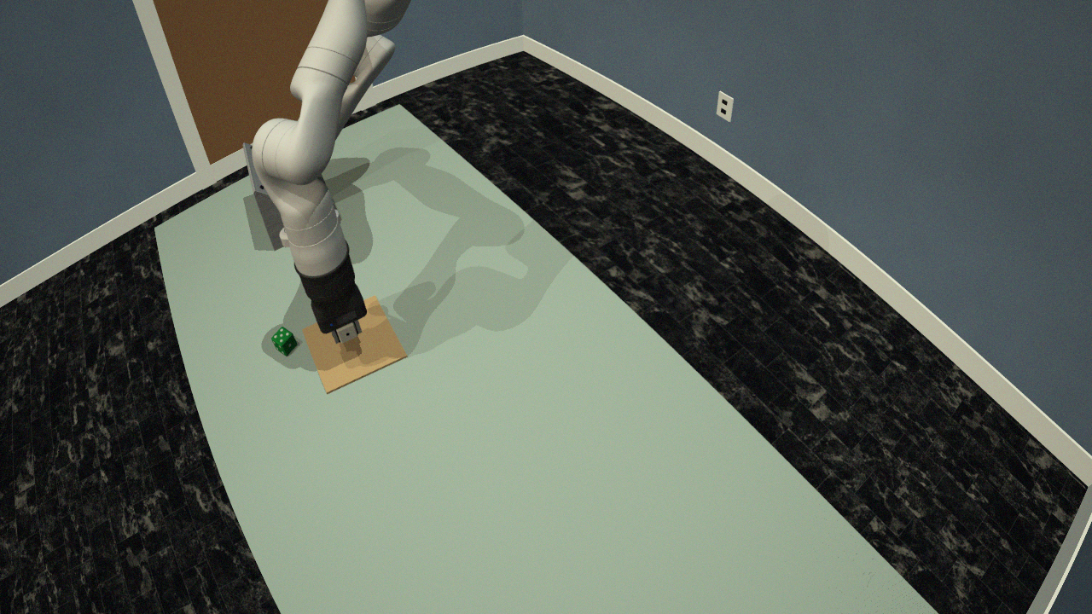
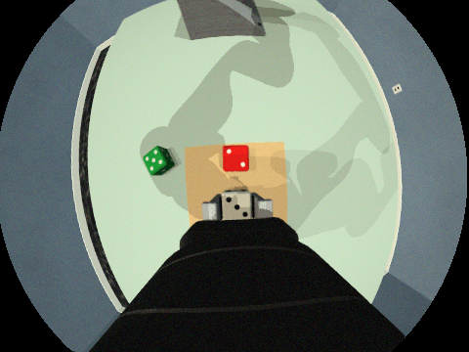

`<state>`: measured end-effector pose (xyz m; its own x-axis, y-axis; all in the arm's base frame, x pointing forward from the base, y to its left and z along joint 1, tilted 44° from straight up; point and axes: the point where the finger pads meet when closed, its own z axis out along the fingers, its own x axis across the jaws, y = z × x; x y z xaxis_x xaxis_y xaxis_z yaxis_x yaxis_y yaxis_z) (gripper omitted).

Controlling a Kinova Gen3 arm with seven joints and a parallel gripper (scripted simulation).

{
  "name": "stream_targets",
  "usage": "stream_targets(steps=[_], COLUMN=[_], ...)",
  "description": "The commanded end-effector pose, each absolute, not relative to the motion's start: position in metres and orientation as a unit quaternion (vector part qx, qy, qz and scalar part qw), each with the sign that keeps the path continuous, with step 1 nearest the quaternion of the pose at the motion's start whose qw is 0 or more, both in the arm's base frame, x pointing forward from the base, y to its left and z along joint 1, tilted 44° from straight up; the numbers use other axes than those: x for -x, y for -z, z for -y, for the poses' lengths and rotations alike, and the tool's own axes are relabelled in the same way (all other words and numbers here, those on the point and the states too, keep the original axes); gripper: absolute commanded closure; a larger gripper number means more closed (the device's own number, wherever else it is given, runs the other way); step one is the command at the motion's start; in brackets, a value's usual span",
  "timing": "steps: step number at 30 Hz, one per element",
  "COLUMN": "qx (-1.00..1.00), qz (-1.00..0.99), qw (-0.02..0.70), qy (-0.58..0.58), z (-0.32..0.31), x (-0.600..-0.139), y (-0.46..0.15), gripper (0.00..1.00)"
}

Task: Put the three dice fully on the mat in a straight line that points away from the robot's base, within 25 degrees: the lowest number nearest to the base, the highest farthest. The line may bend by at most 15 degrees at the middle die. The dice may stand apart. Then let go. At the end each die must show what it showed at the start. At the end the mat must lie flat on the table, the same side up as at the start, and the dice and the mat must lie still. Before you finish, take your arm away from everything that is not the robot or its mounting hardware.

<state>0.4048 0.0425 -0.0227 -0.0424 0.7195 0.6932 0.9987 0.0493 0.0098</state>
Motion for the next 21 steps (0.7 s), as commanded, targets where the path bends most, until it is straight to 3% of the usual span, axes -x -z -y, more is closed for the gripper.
stream_targets(steps=[1,21], qx=[0.637,0.637], qz=[0.673,0.673], qw=[0.274,0.274], qy=[0.258,0.258], z=[-0.0512,-0.0565], x=[-0.4000,-0.3997], y=[0.0311,0.0366], gripper=[0.43,0.43])
